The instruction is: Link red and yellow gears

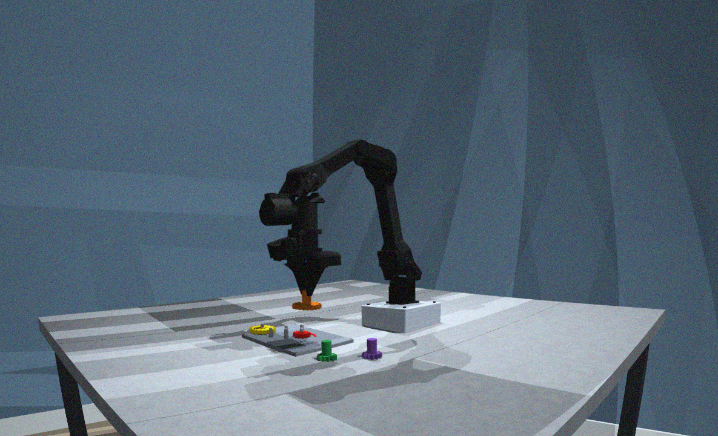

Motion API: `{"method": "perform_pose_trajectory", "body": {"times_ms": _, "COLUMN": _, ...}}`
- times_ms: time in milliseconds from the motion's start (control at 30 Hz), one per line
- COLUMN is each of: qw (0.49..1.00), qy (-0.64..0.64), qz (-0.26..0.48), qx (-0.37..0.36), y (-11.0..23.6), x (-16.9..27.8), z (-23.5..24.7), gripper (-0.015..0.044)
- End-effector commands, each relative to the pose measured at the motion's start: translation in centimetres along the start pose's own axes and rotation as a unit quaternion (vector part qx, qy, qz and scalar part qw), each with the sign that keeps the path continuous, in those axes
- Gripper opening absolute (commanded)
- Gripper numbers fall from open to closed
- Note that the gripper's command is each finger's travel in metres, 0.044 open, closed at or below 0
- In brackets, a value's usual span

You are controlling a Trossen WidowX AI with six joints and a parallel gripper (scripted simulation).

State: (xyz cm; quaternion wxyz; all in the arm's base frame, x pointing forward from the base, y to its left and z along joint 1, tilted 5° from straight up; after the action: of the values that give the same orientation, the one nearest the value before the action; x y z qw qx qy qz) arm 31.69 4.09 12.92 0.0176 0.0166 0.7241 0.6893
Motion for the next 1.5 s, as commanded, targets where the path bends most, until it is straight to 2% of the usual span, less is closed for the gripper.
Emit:
{"method": "perform_pose_trajectory", "body": {"times_ms": 0, "qw": 1.000, "qy": 0.001, "qz": 0.003, "qx": 0.004, "y": -0.4, "x": -0.2, "z": -0.9, "gripper": 0.0000}}
{"method": "perform_pose_trajectory", "body": {"times_ms": 1033, "qw": 1.000, "qy": 0.001, "qz": 0.004, "qx": 0.011, "y": -2.6, "x": -1.3, "z": -8.3, "gripper": 0.0000}}
{"method": "perform_pose_trajectory", "body": {"times_ms": 1467, "qw": 1.000, "qy": 0.001, "qz": 0.004, "qx": 0.011, "y": -2.4, "x": -1.3, "z": -8.5, "gripper": 0.0000}}
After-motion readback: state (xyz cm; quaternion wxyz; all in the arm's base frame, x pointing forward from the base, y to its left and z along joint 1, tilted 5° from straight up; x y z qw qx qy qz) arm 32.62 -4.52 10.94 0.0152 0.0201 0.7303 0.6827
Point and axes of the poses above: the point midway between the two fingers, 35 mm back from their tips, its own y axis back along the fingers, its own z axis across the jaws, x = y × z, the point moved 4 cm from there along y, back along the fingers, and after that the axes turned 5 degrees about -y, right-handed, at the moved point
